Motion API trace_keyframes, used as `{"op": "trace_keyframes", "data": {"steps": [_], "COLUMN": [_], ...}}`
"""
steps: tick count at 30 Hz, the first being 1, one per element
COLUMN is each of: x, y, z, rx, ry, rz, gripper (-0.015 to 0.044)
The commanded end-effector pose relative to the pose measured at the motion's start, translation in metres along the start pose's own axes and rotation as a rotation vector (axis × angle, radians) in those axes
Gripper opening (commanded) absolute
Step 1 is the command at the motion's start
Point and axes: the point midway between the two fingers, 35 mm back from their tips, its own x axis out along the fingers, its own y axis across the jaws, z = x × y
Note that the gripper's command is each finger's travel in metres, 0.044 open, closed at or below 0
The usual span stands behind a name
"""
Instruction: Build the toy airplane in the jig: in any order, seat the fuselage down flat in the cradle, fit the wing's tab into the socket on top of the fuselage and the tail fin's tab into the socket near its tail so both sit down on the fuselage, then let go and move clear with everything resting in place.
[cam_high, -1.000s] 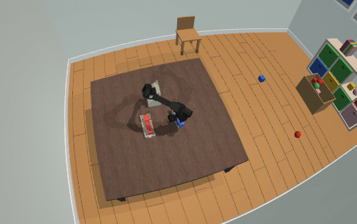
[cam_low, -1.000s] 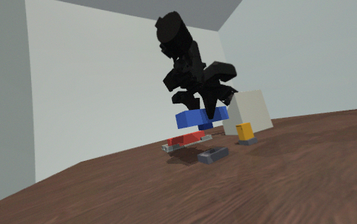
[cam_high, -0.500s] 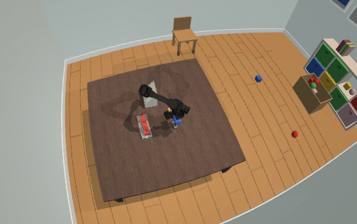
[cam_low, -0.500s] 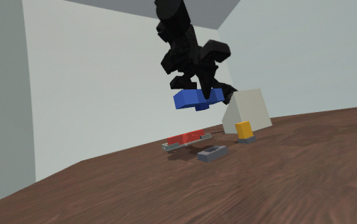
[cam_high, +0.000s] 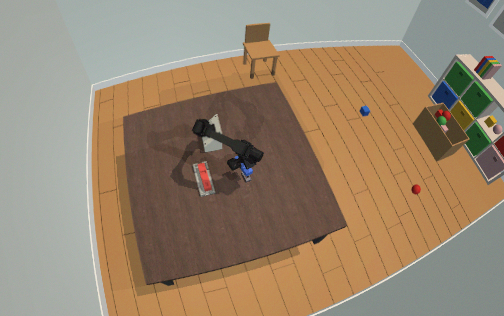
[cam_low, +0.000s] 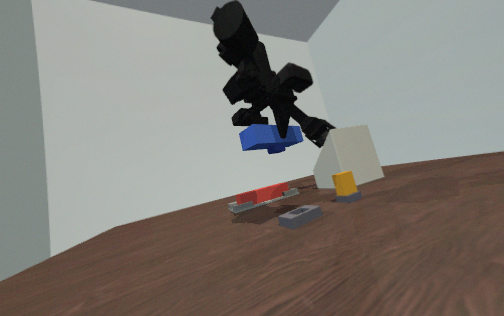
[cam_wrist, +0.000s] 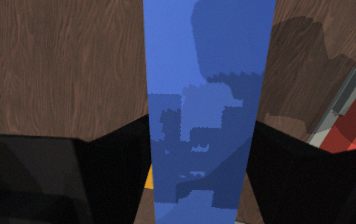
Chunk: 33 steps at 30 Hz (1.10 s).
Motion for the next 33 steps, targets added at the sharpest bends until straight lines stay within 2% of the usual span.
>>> {"op": "trace_keyframes", "data": {"steps": [1, 33], "x": [0.001, 0.012], "y": [-0.017, -0.116], "z": [-0.002, -0.04], "rx": [-0.074, -0.606], "ry": [-0.003, -0.014], "rz": [0.003, 0.01], "gripper": [0.0, 0.0]}}
